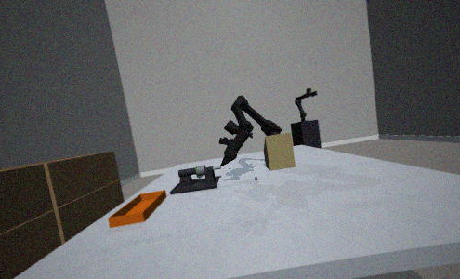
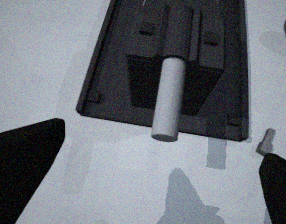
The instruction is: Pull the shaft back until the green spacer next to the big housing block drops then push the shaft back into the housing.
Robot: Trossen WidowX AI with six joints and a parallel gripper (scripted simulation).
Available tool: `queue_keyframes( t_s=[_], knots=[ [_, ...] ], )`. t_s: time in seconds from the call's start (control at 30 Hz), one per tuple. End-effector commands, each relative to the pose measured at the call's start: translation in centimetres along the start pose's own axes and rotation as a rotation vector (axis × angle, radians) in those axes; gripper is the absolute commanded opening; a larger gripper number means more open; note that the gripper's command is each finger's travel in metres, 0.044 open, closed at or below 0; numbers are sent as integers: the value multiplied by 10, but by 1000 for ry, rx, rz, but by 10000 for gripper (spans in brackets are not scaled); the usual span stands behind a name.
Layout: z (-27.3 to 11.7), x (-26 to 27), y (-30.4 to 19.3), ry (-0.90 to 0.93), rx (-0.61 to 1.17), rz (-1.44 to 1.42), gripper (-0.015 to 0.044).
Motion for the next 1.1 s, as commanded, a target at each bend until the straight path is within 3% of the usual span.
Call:
queue_keyframes(
  t_s=[0.0, 1.07],
  knots=[
    [0, 0, 0, -4, -2, -2, 440],
    [2, 0, 3, -4, -3, -2, 440]
  ],
)
Point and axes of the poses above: the point midway between the two fingers, 35 mm back from their tips, its own z axis out along the fingers, its own x axis across the jaws, y = z × x, the point moved 10 cm from there along -z, back along the fingers, and after that the axes turned 10 degrees about z, right-handed, at the moved point
